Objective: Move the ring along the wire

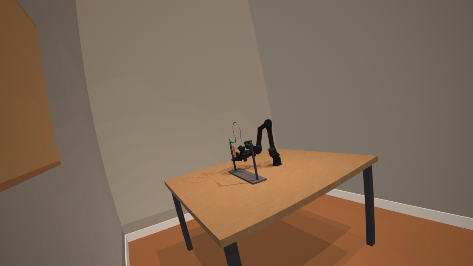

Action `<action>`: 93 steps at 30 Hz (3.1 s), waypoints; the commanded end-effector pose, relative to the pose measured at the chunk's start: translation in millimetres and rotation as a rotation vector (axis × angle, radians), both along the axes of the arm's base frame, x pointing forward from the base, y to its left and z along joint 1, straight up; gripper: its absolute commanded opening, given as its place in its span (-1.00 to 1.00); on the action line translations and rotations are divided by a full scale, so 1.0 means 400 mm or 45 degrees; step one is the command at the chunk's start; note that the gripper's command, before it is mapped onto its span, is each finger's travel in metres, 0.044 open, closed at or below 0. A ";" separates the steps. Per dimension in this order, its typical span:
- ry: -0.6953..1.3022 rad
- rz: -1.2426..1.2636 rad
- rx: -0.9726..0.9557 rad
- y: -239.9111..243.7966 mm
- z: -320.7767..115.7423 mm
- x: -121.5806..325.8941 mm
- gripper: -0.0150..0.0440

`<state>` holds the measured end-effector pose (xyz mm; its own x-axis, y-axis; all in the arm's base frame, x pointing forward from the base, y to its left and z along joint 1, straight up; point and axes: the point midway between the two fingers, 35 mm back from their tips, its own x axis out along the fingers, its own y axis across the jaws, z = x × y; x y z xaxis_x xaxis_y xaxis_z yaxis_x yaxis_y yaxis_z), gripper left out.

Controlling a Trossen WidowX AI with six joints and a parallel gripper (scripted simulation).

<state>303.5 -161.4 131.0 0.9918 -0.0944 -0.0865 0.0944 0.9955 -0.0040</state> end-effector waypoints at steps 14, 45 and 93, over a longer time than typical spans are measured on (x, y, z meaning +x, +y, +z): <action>-0.014 0.007 -0.017 -0.001 0.012 0.003 -1.00; -0.012 0.025 0.007 0.077 0.011 0.012 -1.00; 0.029 0.103 0.826 0.377 0.101 0.005 -1.00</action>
